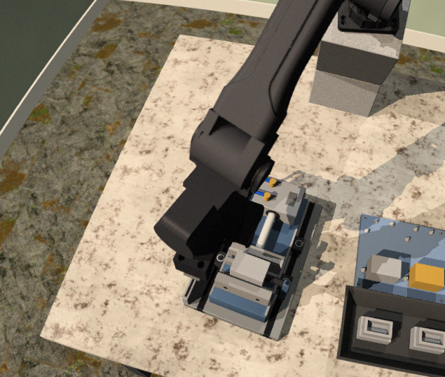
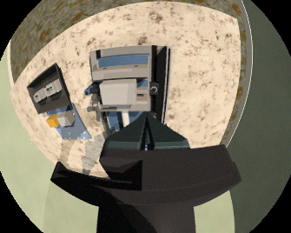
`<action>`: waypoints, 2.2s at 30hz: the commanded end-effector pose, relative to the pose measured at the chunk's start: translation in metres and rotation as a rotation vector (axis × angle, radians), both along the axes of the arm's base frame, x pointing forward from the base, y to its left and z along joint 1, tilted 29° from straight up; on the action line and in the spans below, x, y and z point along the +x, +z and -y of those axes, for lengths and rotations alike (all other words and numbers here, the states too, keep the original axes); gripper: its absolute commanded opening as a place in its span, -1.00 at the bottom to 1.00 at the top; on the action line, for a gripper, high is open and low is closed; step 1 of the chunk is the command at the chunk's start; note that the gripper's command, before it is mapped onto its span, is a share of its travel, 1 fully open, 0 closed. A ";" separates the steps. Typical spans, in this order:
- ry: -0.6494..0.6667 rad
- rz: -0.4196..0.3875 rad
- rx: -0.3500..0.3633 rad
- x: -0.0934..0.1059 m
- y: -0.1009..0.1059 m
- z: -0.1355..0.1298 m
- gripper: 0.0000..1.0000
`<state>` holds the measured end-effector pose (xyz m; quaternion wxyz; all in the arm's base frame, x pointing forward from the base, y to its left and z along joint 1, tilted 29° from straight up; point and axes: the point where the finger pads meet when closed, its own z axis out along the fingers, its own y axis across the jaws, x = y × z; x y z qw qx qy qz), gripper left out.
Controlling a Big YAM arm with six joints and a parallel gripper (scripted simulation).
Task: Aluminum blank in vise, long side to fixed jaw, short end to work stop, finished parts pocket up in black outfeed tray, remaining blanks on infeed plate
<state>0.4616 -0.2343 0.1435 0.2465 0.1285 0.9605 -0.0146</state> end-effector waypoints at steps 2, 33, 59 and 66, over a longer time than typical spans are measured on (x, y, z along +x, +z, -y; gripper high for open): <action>0.009 0.030 -0.021 0.000 0.020 0.003 -1.00; -0.877 0.098 0.494 -0.012 0.001 -0.049 -1.00; -1.368 0.187 0.752 -0.016 0.000 -0.054 -1.00; -1.371 0.188 0.752 -0.017 0.001 -0.053 -1.00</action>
